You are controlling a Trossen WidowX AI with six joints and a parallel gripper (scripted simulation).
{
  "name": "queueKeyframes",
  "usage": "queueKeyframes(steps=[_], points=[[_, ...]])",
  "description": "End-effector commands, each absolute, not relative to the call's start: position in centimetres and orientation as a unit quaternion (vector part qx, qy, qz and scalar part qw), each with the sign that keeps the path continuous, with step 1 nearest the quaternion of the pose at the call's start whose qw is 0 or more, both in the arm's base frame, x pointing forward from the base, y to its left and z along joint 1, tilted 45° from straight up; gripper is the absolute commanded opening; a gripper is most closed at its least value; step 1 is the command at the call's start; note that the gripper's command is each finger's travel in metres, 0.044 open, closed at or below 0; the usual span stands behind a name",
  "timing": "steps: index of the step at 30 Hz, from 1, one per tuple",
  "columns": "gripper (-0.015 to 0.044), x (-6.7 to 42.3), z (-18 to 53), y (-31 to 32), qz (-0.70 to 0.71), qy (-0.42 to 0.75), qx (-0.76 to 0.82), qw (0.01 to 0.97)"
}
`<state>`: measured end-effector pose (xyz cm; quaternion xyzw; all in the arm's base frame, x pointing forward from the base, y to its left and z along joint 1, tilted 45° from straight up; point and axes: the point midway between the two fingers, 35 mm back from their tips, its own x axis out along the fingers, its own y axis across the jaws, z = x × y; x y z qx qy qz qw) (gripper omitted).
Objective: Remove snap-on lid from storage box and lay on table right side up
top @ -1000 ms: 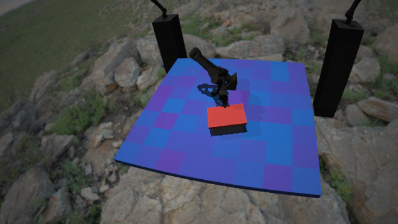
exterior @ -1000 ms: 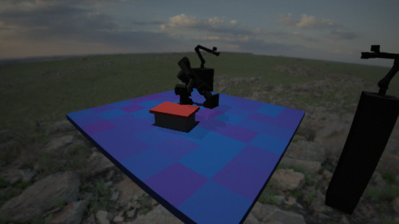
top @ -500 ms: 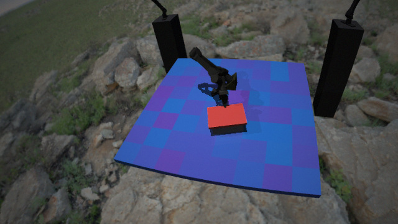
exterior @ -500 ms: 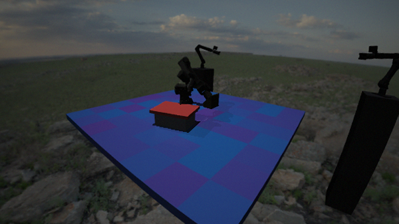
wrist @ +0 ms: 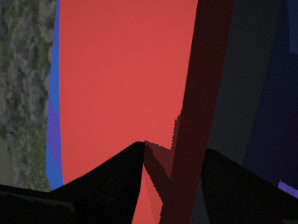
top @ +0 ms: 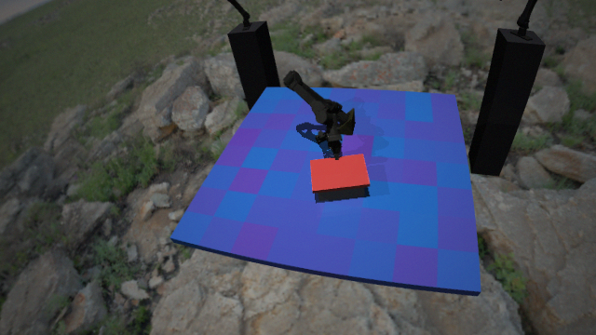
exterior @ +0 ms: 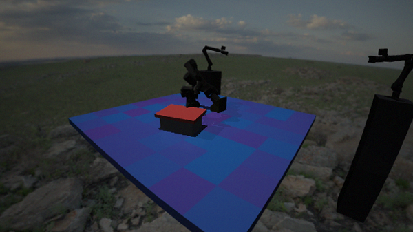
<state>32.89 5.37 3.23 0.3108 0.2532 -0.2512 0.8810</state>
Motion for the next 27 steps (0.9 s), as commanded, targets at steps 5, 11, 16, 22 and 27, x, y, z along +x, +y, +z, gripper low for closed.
queueKeyframes(steps=[5, 11, 16, 22, 27], points=[[0.0, 32.86, 3.48, 5.68, -0.25, 0.252, 0.312, 0.881], [0.0, 32.88, 3.55, 5.78, -0.25, 0.252, 0.312, 0.881], [0.0, 32.92, 3.47, 5.71, -0.249, 0.252, 0.311, 0.882], [0.0, 32.96, 3.46, 5.72, -0.249, 0.252, 0.311, 0.882], [0.0, 32.99, 3.45, 5.73, -0.249, 0.252, 0.311, 0.882]])
